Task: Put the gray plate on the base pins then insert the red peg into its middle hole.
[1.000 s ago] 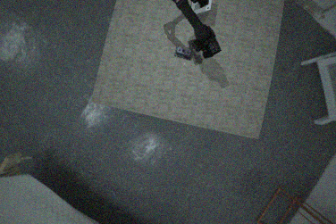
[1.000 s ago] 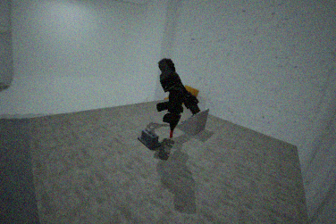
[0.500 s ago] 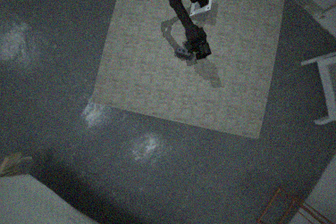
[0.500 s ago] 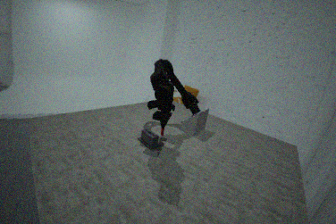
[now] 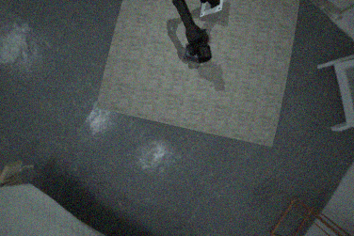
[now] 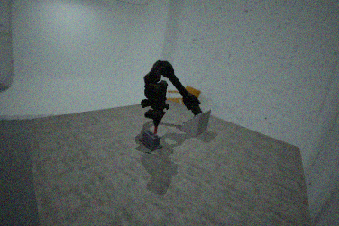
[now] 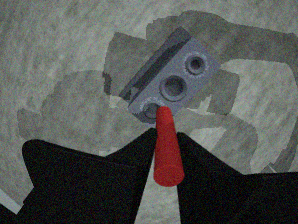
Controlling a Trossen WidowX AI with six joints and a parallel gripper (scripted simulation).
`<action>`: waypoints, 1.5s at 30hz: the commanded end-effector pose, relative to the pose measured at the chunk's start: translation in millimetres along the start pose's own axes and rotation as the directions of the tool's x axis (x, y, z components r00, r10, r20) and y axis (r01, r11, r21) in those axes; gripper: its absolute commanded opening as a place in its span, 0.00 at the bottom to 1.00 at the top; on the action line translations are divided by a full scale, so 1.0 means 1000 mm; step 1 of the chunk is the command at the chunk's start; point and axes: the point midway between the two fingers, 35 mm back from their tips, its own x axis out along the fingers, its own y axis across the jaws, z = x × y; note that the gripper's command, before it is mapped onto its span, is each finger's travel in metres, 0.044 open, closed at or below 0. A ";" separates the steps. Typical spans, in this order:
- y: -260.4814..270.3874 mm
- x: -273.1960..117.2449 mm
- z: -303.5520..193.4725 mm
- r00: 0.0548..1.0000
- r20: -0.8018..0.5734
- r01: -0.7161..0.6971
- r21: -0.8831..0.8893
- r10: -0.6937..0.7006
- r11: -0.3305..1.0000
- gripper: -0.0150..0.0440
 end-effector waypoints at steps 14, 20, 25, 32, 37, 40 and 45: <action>-0.005 -0.001 0.022 1.000 0.014 -0.001 0.003 0.001 1.000 0.25; -0.005 -0.001 0.022 1.000 0.014 -0.001 0.003 0.001 1.000 0.25; -0.005 -0.001 0.022 1.000 0.014 -0.001 0.003 0.001 1.000 0.25; -0.005 -0.001 0.021 1.000 0.009 -0.001 0.008 0.001 1.000 0.25; -0.005 0.000 0.021 1.000 0.008 -0.001 0.009 0.001 1.000 0.25; -0.005 0.002 0.022 1.000 0.009 -0.001 0.008 0.001 1.000 0.25; -0.005 0.009 0.023 1.000 0.012 -0.001 0.005 0.001 1.000 0.25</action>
